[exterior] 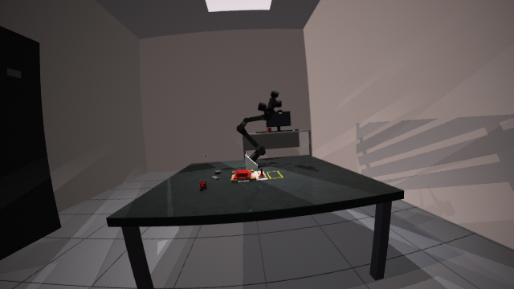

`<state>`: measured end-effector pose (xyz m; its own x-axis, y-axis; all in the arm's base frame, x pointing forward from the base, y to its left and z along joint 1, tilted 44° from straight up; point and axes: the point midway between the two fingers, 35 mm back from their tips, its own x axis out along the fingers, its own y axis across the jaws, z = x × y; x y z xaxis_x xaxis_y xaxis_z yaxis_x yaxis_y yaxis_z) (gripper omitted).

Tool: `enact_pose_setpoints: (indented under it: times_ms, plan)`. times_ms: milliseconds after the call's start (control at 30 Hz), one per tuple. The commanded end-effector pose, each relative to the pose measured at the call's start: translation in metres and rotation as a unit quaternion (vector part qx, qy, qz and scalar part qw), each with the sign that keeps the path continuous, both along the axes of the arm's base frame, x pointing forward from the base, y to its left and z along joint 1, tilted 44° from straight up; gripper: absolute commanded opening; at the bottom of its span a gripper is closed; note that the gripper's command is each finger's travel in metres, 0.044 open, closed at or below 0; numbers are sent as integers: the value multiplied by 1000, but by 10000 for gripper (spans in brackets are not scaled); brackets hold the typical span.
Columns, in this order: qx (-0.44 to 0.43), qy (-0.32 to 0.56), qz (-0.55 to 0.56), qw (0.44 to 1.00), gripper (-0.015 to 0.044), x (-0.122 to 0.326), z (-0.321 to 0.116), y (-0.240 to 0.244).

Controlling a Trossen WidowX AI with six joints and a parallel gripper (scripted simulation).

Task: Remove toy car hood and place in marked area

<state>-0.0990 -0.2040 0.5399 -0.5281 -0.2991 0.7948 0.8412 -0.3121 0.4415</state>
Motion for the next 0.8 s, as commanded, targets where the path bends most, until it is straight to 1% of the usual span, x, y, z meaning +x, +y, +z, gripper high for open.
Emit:
enact_pose_setpoints:
  times_ms: [0,67,233,267,367,500,633,767]
  plan:
    - [1,4,-1,1000,245,1,0,0]
    - [10,35,-15,999,298,9,4,5]
    - [-39,68,-161,984,429,2,37,78]
    - [-49,72,-191,978,440,2,42,94]
    - [-79,81,-280,953,440,7,56,141]
    - [-119,84,-396,907,440,23,66,204]
    - [-158,77,-503,846,440,51,69,264]
    - [-199,61,-600,773,440,90,63,317]
